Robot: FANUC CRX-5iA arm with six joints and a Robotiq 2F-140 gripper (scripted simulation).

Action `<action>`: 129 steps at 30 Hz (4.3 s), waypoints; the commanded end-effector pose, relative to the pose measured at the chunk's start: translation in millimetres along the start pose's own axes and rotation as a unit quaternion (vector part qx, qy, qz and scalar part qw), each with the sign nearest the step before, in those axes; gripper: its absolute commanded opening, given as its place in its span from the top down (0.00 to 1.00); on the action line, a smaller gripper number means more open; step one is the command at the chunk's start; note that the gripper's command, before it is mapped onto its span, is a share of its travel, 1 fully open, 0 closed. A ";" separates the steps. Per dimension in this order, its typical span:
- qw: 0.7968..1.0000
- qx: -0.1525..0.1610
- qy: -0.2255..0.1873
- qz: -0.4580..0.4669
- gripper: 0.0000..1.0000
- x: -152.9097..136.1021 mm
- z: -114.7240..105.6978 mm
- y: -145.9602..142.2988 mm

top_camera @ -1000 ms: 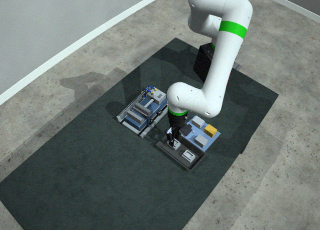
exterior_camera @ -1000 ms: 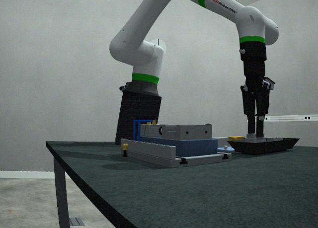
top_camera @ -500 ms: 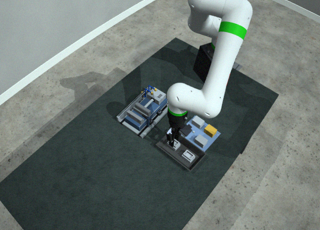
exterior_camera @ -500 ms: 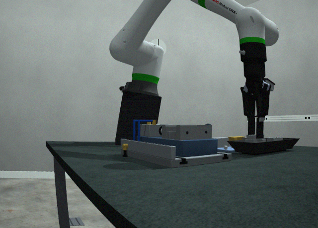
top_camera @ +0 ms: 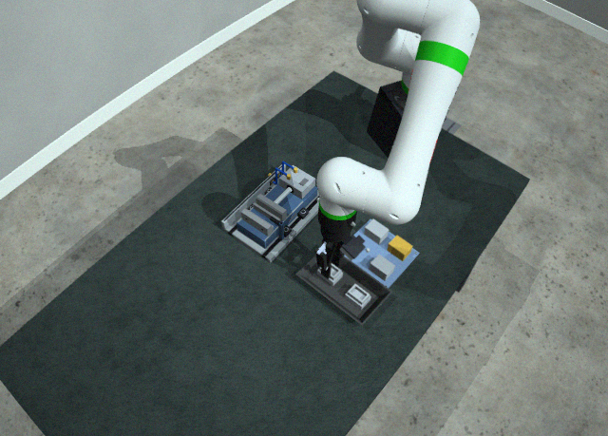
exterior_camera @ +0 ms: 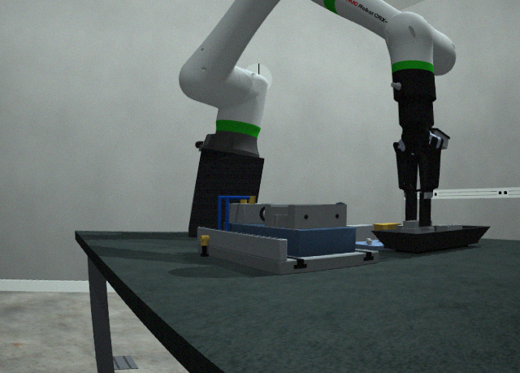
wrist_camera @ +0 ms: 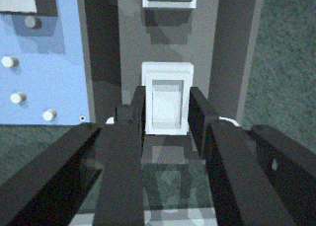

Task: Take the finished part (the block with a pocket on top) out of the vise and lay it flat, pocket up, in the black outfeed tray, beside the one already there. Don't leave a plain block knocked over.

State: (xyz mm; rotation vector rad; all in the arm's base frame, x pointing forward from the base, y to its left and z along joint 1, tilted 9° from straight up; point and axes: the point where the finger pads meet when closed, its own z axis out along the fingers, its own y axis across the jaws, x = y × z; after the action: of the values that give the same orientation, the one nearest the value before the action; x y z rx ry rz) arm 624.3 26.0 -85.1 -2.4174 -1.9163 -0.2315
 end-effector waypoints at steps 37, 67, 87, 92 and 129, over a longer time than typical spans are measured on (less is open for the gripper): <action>1.000 -0.001 0.000 0.000 0.90 0.2 1.5 1.1; 1.000 -0.001 0.000 0.000 0.90 0.3 11.7 1.2; 1.000 -0.001 0.000 0.000 0.90 0.3 11.8 1.2; 1.000 -0.001 0.000 0.000 0.90 0.3 11.8 1.2; 1.000 -0.001 0.000 0.000 0.54 0.3 11.8 1.2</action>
State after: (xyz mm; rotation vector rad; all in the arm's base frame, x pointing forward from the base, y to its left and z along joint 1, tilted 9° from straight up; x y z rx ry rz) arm 625.6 27.7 -98.0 -2.4174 -1.9164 -0.2316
